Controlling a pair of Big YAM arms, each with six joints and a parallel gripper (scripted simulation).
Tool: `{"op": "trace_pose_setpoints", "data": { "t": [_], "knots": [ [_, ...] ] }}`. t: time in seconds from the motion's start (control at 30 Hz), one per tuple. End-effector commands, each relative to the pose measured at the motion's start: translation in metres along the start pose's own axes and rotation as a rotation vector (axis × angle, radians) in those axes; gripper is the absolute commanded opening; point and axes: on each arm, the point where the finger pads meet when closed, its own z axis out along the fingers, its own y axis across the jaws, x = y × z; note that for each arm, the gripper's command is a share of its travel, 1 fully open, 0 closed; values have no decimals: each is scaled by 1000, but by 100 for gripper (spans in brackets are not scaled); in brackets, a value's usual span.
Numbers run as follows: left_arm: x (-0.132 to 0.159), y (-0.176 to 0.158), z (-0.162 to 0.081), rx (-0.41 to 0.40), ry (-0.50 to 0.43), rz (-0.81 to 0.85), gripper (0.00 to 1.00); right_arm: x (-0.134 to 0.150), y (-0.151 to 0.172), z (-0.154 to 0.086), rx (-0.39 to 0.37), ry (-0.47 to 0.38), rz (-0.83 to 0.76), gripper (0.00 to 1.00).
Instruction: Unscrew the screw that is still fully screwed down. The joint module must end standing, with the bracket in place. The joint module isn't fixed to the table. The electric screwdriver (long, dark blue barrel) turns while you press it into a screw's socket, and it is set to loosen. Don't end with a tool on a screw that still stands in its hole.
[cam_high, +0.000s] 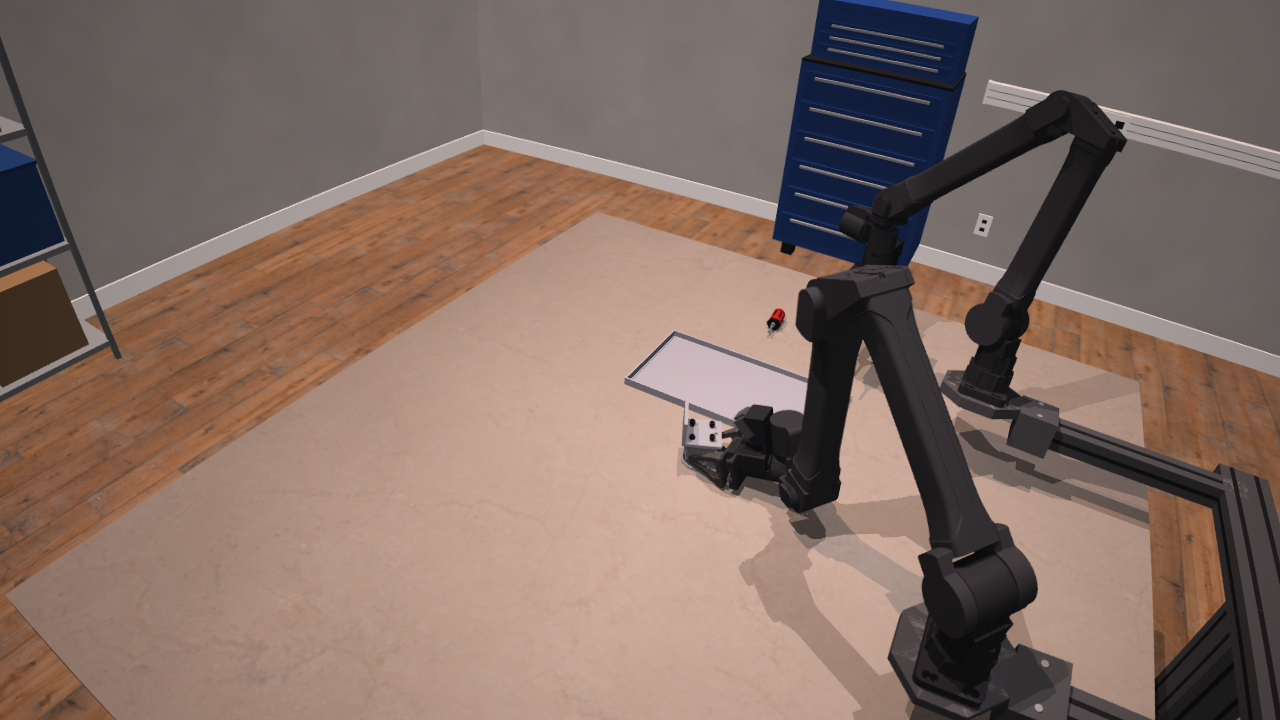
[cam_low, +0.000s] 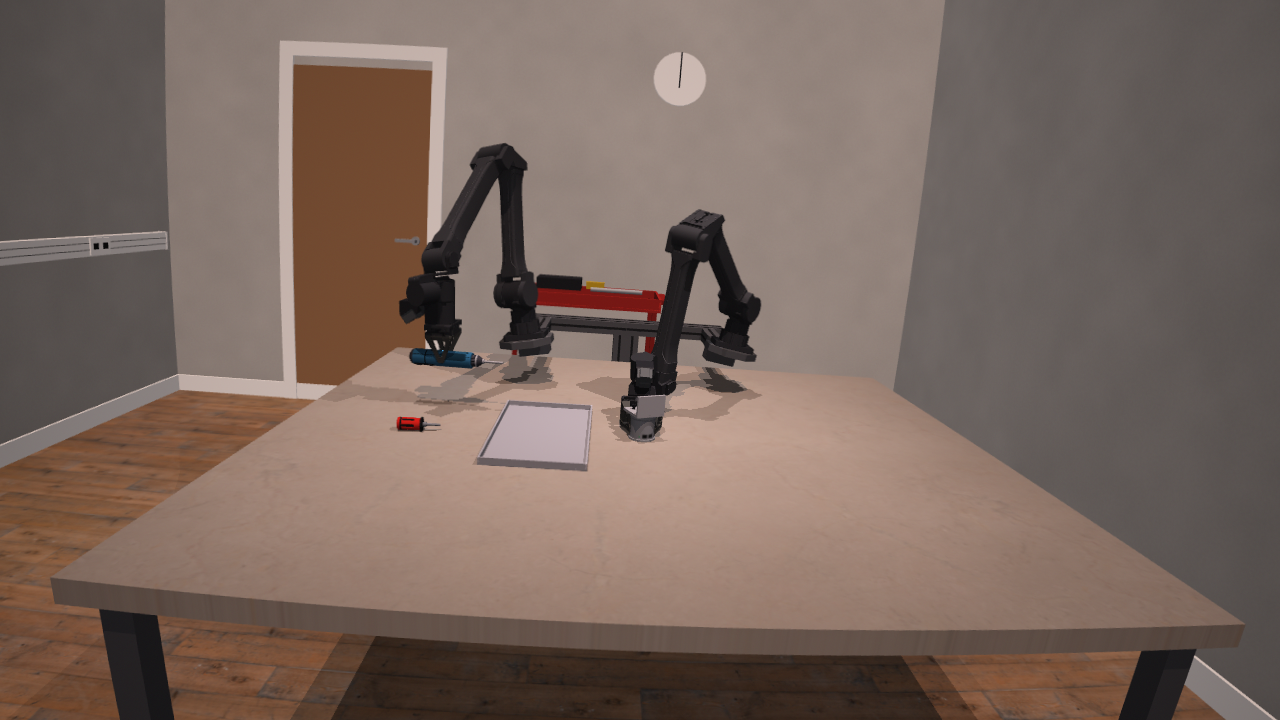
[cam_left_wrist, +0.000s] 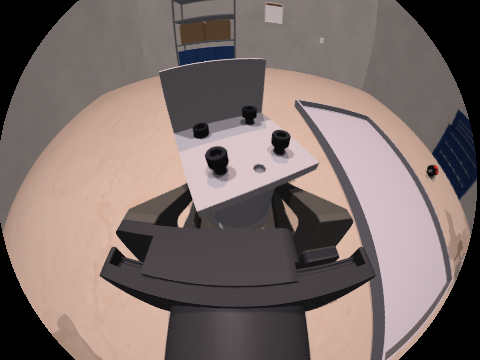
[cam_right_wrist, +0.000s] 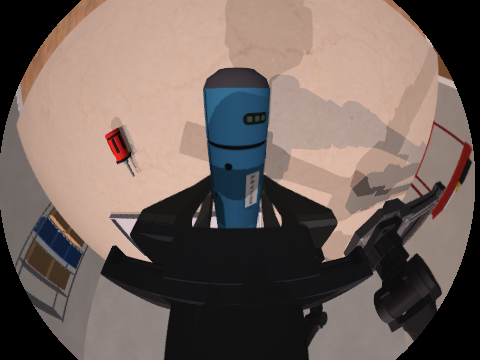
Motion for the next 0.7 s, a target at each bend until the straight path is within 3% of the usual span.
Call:
{"op": "trace_pose_setpoints", "data": {
  "t": [0.0,0.67],
  "knots": [
    [-6,-3,3,1,-14,-9,59,-13,31,-35,-80,-35,18,42],
    [-6,-3,3,1,-14,-9,59,-14,29,-60,-82,-35,21,42]
  ]
}}
